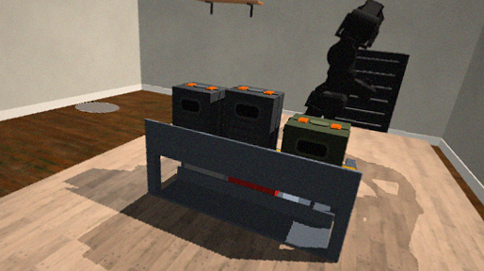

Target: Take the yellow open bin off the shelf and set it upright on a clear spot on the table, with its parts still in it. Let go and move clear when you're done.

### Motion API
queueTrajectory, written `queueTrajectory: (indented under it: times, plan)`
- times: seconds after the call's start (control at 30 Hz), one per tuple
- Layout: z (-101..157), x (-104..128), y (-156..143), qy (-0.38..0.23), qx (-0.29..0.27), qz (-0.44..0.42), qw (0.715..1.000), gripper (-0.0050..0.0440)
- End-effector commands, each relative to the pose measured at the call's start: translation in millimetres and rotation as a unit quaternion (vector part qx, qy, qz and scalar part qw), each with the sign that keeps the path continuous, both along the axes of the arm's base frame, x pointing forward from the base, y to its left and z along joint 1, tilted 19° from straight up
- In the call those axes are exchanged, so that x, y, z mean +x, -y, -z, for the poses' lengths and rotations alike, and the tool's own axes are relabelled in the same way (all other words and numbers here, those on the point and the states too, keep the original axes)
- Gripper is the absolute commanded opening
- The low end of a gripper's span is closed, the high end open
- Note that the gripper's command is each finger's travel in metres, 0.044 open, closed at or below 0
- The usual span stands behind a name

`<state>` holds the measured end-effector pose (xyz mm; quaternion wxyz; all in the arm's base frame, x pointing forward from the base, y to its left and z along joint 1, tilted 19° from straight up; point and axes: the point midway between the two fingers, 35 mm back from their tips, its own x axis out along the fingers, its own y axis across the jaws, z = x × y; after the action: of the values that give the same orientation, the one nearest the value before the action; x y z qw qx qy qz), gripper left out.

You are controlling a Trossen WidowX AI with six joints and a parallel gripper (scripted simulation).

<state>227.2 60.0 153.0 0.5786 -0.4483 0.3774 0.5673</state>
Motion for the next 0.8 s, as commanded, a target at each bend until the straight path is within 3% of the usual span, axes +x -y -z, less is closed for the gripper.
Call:
queueTrajectory:
  times: [0.0,0.77]
  plan:
    - [-1,1,-1,0.008,0.001,0.000,1.000,0.0150]
    - [10,2,-5,0.009,0.001,-0.001,1.000,0.0150]
